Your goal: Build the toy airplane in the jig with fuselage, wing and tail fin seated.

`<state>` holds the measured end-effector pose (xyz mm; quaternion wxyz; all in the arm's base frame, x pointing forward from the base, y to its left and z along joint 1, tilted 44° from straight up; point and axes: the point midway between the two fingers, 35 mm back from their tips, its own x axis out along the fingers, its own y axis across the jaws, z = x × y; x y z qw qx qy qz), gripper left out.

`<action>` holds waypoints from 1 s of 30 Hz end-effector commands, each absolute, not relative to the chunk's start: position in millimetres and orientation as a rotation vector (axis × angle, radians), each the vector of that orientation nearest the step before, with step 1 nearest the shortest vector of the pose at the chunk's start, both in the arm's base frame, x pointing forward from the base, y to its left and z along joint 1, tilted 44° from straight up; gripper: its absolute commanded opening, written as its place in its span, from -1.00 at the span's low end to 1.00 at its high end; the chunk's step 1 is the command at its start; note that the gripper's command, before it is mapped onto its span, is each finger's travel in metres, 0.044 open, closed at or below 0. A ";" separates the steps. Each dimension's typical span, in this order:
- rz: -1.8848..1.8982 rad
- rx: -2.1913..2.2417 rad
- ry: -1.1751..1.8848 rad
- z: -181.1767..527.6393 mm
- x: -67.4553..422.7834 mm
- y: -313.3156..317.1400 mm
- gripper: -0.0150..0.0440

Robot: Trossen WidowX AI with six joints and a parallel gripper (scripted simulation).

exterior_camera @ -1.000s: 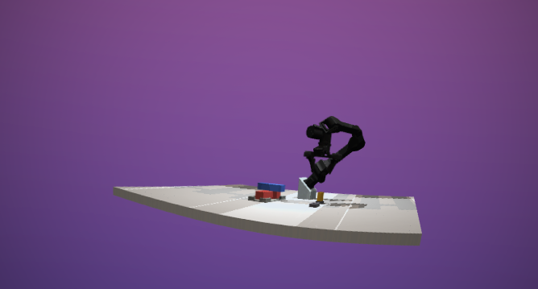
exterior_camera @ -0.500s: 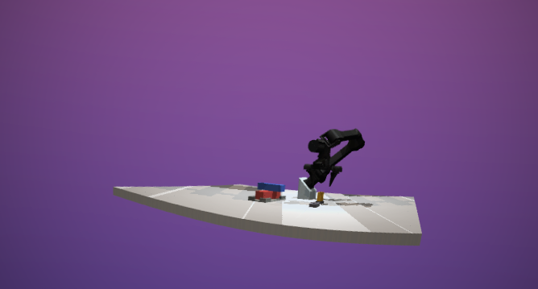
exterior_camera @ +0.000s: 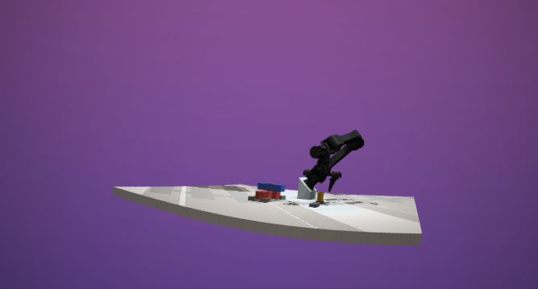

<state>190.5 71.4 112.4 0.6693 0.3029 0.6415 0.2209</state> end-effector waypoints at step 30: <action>0.506 0.694 1.447 83.6 191.5 102.0 0.47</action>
